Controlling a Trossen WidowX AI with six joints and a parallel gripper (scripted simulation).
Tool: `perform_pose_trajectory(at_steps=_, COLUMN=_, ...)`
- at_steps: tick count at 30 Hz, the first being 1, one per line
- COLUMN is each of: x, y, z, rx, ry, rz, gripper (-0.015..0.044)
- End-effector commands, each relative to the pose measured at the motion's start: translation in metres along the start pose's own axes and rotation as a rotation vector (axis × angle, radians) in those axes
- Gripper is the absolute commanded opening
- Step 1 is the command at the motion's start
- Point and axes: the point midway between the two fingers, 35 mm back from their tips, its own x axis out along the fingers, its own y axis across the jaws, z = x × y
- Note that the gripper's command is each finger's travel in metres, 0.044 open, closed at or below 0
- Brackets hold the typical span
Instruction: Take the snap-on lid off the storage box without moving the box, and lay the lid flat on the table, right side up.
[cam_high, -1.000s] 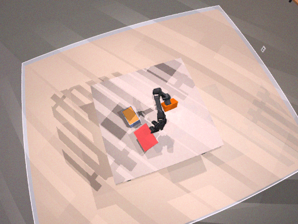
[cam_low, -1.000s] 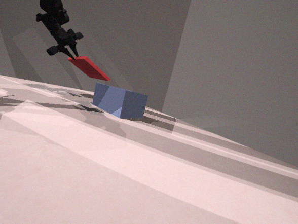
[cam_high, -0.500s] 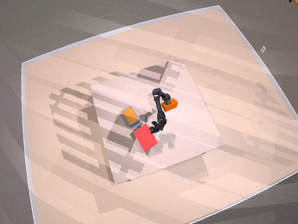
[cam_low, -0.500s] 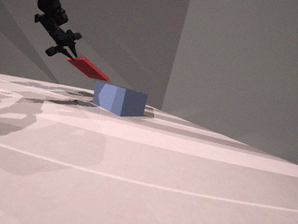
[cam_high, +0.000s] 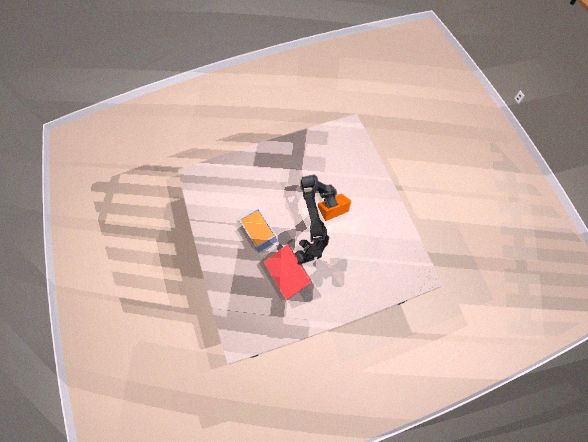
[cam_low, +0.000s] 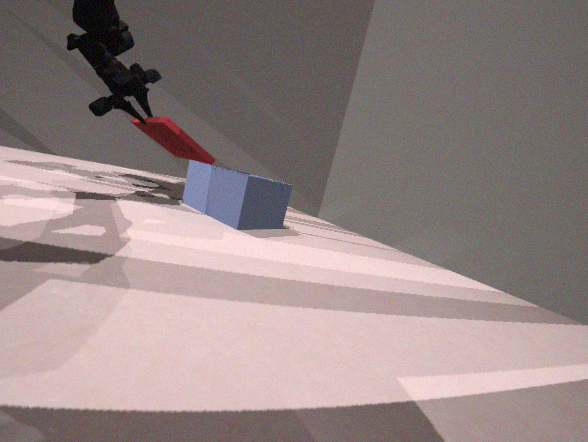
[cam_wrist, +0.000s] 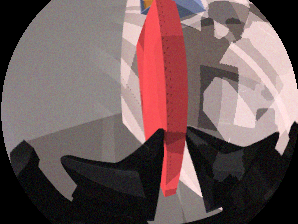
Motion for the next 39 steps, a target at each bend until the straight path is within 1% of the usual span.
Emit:
perform_pose_trajectory(at_steps=1, x=0.002, y=-0.001, z=0.0, rx=-0.001, ry=-0.001, rz=0.004, gripper=0.0)
perform_pose_trajectory(at_steps=39, x=0.021, y=-0.025, z=0.0, rx=-0.002, ry=-0.002, rz=0.005, gripper=0.0)
